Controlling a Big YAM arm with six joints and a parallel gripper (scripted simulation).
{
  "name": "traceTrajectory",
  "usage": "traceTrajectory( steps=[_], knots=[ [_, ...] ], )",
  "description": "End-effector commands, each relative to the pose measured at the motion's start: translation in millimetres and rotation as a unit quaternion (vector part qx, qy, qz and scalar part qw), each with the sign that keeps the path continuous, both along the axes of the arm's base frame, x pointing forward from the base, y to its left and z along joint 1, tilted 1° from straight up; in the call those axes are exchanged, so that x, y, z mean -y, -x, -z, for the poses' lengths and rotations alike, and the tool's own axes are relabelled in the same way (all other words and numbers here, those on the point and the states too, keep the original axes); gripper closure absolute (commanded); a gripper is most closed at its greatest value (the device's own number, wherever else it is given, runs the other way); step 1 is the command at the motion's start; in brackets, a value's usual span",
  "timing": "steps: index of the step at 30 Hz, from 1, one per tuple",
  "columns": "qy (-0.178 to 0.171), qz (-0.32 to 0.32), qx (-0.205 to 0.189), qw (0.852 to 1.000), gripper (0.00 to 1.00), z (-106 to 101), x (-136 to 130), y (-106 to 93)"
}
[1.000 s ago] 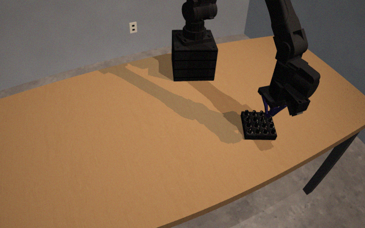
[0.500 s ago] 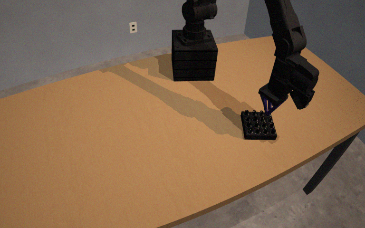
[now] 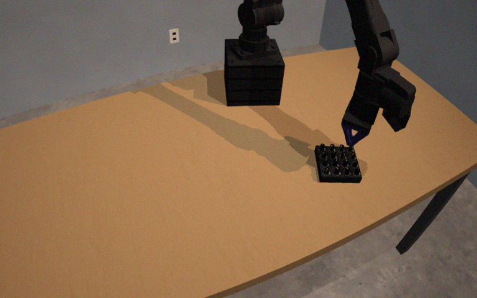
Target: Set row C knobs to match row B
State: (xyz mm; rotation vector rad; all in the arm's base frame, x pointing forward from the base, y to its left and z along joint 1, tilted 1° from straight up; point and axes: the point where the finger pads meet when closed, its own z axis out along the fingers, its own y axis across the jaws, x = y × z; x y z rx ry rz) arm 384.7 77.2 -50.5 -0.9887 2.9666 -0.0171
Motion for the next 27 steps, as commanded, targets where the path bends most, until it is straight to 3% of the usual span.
traceTrajectory(
  steps=[1, 4, 16, 27],
  knots=[
    [-0.001, -0.078, 0.010, 0.997, 0.82, -12, -6, -3.1],
    [-0.001, -0.090, 0.011, 0.996, 0.82, -12, -7, -2.7],
    [0.004, -0.251, 0.007, 0.968, 0.82, -14, -7, 7.9],
    [0.004, -0.263, 0.008, 0.965, 0.82, -13, -9, 4.3]
  ],
)
